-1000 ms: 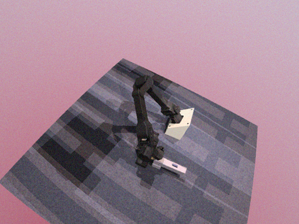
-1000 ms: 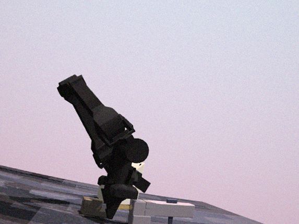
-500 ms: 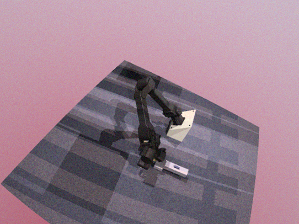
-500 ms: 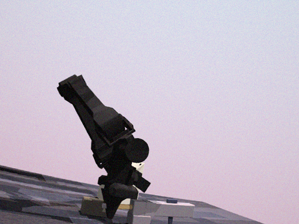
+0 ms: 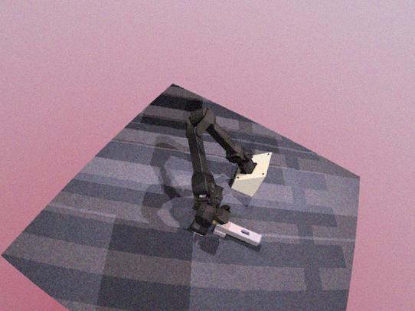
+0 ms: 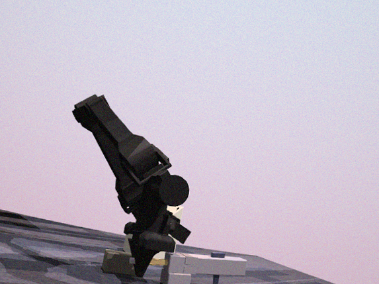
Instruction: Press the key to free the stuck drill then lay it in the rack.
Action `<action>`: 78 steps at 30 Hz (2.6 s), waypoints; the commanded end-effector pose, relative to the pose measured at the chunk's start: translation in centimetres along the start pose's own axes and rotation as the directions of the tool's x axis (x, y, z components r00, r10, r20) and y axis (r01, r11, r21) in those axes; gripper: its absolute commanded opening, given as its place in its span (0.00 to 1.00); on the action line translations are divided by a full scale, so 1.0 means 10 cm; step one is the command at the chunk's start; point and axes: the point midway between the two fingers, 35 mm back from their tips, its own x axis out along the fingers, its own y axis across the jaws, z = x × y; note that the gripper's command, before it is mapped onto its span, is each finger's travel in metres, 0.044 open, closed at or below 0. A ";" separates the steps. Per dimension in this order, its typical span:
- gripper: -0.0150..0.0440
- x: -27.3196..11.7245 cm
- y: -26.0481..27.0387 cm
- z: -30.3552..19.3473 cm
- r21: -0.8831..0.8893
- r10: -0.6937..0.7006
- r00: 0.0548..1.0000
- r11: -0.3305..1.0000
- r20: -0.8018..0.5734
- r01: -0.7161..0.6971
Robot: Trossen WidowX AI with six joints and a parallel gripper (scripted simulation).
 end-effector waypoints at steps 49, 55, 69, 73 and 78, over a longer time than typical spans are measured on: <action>0.25 -0.01 -0.02 -0.63 0.002 -0.004 1.000 1.000 0.000 0.004; 0.25 -0.01 -0.02 -0.71 0.002 -0.004 1.000 1.000 0.000 0.004; 0.25 -0.03 0.00 -0.66 0.002 -0.004 1.000 1.000 0.000 0.004; 0.25 -0.04 0.00 -0.65 0.002 -0.004 1.000 1.000 0.000 0.004; 0.25 -0.06 0.01 -0.64 0.002 -0.004 1.000 1.000 0.001 0.004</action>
